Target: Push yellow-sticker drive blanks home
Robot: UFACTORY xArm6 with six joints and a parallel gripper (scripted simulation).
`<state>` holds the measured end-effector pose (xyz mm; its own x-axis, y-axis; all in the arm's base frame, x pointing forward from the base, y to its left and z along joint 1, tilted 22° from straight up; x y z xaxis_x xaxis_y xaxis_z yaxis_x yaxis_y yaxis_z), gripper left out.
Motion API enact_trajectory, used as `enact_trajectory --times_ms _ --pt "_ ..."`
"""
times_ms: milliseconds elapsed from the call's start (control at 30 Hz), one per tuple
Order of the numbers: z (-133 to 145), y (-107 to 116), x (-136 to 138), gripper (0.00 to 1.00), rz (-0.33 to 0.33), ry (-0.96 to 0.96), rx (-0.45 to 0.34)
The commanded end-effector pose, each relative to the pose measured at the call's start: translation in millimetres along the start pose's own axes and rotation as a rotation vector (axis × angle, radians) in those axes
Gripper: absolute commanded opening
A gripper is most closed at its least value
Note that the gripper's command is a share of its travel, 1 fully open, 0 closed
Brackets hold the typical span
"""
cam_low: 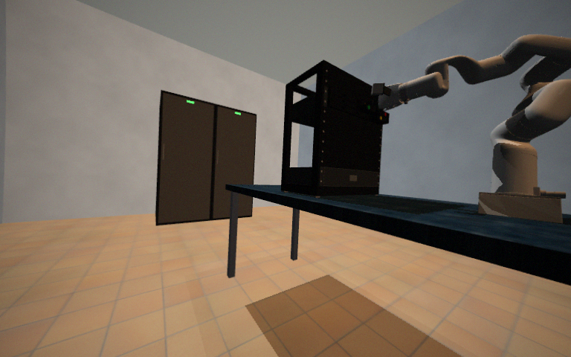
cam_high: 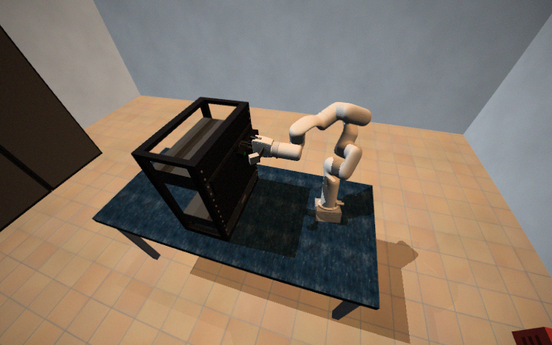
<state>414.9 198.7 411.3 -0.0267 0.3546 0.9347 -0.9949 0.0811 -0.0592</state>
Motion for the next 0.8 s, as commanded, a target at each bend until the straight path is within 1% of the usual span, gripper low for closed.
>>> enact_trajectory --times_ms 0,367,533,600,767 --pt "1 -2 2 0.0 0.003 -0.002 -0.002" --pt "1 -2 2 0.0 0.003 -0.002 -0.002" --pt "1 8 2 0.0 0.003 -0.002 -0.002" --pt "1 8 2 0.0 0.003 -0.002 -0.002" --pt "1 34 2 0.0 0.003 -0.002 -0.002"
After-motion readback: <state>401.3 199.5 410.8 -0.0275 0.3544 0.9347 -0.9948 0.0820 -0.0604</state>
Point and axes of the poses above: the point where the finger pads meet when closed, its own y axis back along the fingers, its own x axis across the jaws, z = x × y, the point moved 5 cm from there along y, back along the fingers, and after that the axes turned 1 degree about -y, right-handed, at the moved point
